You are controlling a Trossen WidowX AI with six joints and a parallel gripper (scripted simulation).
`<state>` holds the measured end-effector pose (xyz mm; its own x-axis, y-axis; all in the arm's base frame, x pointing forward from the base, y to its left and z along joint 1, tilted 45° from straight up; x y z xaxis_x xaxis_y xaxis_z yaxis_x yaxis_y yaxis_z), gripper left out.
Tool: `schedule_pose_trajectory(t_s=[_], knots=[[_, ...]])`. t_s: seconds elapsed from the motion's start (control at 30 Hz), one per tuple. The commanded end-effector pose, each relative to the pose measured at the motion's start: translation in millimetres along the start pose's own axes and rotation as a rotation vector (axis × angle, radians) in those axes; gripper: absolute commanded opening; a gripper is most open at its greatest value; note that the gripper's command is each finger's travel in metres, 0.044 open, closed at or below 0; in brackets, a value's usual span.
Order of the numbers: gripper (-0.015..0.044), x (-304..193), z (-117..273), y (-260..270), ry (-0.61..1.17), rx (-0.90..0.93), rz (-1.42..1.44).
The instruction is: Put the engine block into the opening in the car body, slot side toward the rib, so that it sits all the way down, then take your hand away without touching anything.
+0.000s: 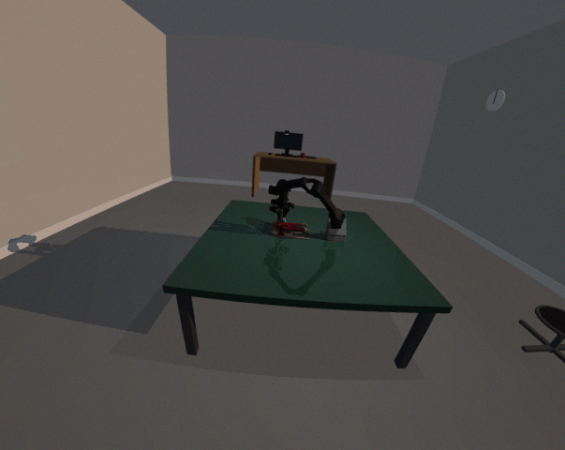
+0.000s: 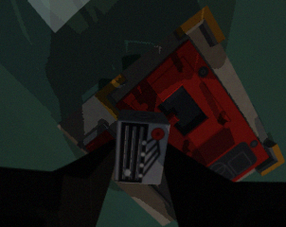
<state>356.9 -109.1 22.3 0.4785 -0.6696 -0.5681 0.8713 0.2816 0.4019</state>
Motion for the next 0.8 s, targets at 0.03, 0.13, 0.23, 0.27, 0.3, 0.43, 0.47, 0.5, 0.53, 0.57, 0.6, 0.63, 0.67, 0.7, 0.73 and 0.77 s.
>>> schedule_pose_trajectory(t_s=[0.03, 0.13, 0.23, 0.27, 0.3, 0.43, 0.47, 0.5, 0.53, 0.57, 0.6, 0.63, 0.67, 0.7, 0.73, 0.77], knots=[[0.0000, 6, -3, -10, -0.003, 0.000, 0.147], [0.0000, 10, -6, -15, -0.003, 0.001, 0.243], [0.0000, 13, -9, -20, -0.002, 0.001, 0.338], [0.0000, 14, -10, -22, -0.002, 0.001, 0.370], [0.0000, 15, -11, -24, -0.002, 0.002, 0.402], [0.0000, 19, -15, -31, -0.001, 0.002, 0.529], [0.0000, 19, -16, -32, -0.001, 0.003, 0.561], [0.0000, 20, -17, -34, -0.001, 0.003, 0.593], [0.0000, 21, -17, -36, -0.001, 0.003, 0.625], [0.0000, 22, -18, -38, -0.001, 0.003, 0.657], [0.0000, 23, -19, -40, -0.001, 0.004, 0.689], [0.0000, 24, -20, -42, -0.001, 0.004, 0.720], [0.0000, 25, -21, -43, -0.001, 0.004, 0.752], [0.0000, 26, -22, -45, 0.000, 0.005, 0.784], [0.0000, 26, -23, -47, 0.000, 0.005, 0.811], [0.0000, 27, -24, -47, 0.000, 0.005, 0.827]])
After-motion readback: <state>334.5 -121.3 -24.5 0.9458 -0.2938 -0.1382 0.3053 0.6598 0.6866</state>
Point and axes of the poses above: the point midway between the two fingers, 35 mm back from their tips, its own z axis back along the fingers, its own y axis across the jaws, x = y × z, the point moved 3 cm from there along z, back along the fingers, and after that the axes turned 13 degrees about -z, right-handed, at the moved point
